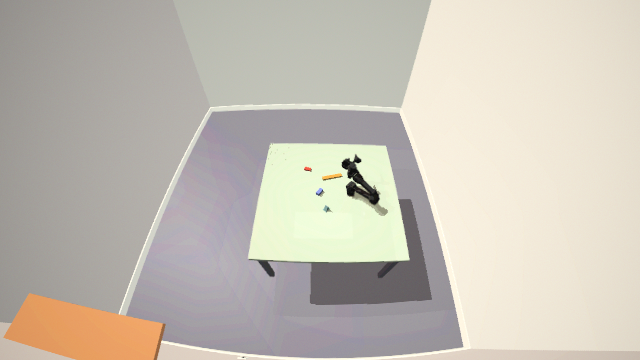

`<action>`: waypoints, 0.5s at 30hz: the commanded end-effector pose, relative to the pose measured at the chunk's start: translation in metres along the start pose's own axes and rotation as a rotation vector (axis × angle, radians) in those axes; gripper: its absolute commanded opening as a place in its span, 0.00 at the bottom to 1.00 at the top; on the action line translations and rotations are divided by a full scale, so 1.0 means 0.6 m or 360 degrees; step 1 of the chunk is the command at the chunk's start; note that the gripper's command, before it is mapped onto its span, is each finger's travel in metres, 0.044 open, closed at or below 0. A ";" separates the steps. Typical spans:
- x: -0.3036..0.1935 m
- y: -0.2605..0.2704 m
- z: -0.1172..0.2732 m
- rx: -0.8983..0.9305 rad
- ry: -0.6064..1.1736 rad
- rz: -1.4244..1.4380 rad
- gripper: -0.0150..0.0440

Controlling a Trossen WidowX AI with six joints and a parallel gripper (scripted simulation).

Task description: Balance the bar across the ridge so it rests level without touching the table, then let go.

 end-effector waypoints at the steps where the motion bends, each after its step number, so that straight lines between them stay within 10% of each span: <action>1: 0.001 0.001 0.000 0.0004 0.0000 0.0004 0.89; 15: 0.038 0.049 -0.018 0.0303 -0.0019 0.0307 0.79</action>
Point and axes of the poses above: the point midway between the two fingers, 35 mm back from their tips, its own z axis back along the fingers, its own y axis across the jaws, x = y × z, the point moved 2 cm from there along z, back along the fingers, and after that the axes turned 8 degrees about -z, right-handed, at the moved point
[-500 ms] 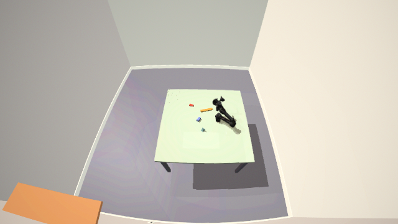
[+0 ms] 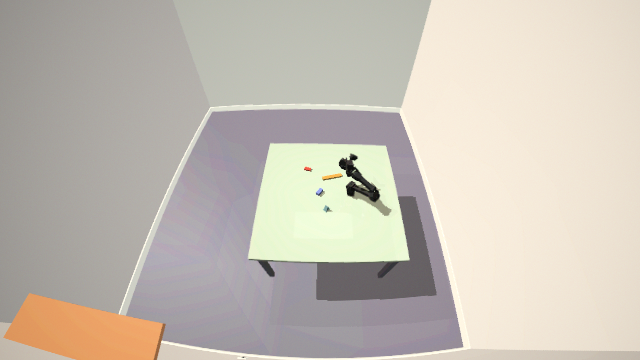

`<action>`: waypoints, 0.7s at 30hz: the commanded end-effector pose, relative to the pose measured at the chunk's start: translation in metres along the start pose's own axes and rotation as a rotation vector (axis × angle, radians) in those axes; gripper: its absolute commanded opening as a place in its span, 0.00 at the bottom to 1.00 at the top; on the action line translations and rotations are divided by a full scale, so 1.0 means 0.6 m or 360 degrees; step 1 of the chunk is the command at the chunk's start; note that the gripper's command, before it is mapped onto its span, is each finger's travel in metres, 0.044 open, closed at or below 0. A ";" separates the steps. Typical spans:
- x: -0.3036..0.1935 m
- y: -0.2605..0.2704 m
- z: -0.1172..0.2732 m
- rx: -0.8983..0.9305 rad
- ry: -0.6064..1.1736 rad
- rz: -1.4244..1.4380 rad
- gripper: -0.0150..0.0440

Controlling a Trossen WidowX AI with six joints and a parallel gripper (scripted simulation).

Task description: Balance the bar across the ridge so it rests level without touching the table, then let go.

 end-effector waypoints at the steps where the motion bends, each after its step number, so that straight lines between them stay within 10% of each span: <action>1: 0.013 0.012 -0.007 0.0093 -0.0006 0.0083 0.79; 21: 0.057 0.092 -0.035 0.0601 0.0021 0.0469 0.79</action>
Point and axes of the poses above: the point midway between the two fingers, 35 mm back from their tips, its own z axis back along the fingers, its own y axis across the jaws, x = y × z, the point moved 2 cm from there along z, back along the fingers, and after that the axes turned 8 degrees about -z, right-handed, at the moved point
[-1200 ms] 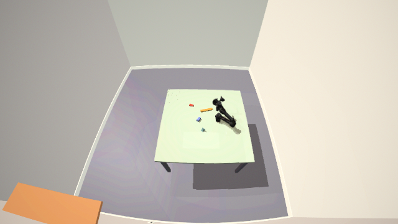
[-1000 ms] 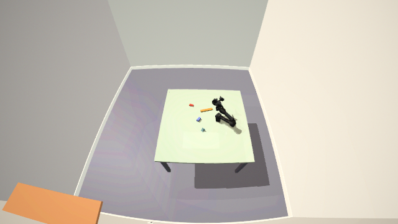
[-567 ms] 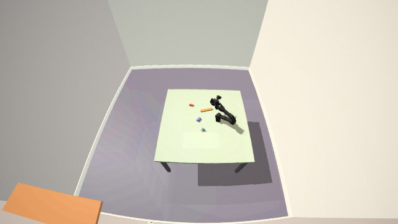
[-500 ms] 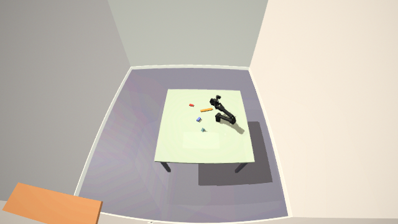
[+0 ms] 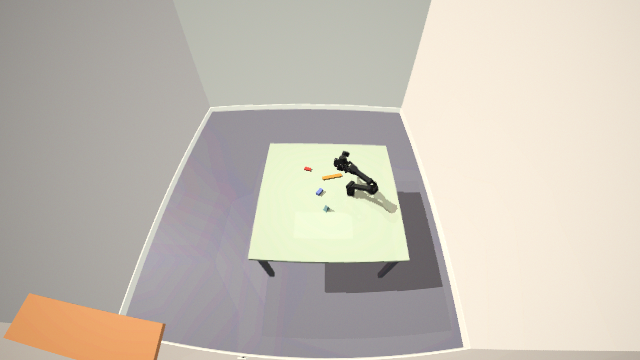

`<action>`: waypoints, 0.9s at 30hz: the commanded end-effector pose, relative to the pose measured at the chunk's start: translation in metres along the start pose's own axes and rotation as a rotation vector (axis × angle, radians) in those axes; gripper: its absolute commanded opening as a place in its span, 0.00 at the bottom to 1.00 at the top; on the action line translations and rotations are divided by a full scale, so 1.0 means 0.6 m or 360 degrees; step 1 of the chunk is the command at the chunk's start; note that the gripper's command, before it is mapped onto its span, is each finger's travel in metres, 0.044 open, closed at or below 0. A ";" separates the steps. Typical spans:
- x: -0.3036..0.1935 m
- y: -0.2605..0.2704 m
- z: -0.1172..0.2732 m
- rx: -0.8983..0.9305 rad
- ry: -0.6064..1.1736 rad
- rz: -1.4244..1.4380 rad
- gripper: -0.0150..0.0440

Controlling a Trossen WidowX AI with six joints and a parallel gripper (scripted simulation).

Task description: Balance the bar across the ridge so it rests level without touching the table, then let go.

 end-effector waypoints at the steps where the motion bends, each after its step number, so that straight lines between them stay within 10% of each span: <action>1: 0.012 0.011 -0.009 0.0107 0.0004 0.0072 0.79; 27: 0.058 0.111 -0.056 0.0851 0.0113 0.0421 0.79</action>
Point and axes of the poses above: the point midway between the two fingers, 35 mm back from their tips, its own z axis back along the fingers, its own y axis across the jaws, x = y × z, the point moved 2 cm from there along z, back along the fingers, and after that the axes turned 8 degrees about -z, right-handed, at the moved point
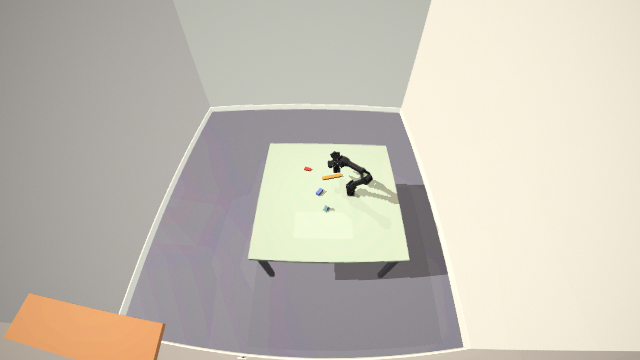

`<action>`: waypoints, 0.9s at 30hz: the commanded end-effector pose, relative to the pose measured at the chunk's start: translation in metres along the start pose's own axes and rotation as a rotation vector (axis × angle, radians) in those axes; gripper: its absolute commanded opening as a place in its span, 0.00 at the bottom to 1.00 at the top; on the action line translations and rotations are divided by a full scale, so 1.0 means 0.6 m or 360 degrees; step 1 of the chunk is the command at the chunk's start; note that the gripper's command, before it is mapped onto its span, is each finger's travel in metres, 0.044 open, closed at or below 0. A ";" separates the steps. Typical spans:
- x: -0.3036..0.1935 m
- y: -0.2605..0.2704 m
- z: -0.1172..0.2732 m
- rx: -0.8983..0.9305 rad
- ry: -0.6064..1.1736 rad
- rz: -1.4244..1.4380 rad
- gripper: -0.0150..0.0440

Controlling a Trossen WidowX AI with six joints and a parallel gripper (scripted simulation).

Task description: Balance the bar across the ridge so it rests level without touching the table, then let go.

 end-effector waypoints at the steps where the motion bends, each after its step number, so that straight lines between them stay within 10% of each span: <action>1: 0.010 0.009 -0.010 0.0118 0.0013 0.0047 0.79; 27: 0.052 0.087 -0.071 0.0923 0.0161 0.0199 0.79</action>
Point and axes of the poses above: the point midway between the two fingers, 35 mm back from their tips, its own z axis back along the fingers, its own y axis across the jaws, x = y × z, the point moved 2 cm from there along z, back along the fingers, and after that the axes turned 8 degrees about -z, right-handed, at the moved point
